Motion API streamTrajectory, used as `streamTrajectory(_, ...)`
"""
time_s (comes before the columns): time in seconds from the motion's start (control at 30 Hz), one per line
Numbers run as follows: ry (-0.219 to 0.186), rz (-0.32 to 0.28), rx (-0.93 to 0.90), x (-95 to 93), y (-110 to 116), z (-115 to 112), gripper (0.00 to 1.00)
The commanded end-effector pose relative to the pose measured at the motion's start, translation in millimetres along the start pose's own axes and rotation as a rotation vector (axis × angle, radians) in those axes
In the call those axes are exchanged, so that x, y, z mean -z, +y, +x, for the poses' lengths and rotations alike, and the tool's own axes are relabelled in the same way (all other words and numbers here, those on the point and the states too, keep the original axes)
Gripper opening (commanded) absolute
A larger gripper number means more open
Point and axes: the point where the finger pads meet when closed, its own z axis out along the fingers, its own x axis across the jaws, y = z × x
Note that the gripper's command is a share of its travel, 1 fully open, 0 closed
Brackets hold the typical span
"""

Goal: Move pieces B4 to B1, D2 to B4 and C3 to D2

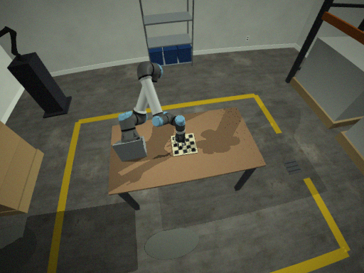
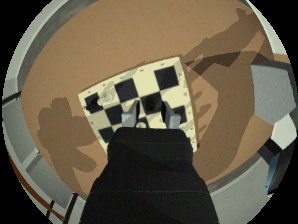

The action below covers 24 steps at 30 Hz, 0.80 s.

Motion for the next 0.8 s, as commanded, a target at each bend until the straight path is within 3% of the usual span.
streamTrajectory(0.0,-0.001,0.000,0.000,-8.3,-0.1,-0.5,0.73)
streamTrajectory(0.27,-0.001,0.000,0.000,-19.0,-0.1,-0.5,0.73)
streamTrajectory(0.77,-0.001,0.000,0.000,-20.2,-0.1,-0.5,0.73)
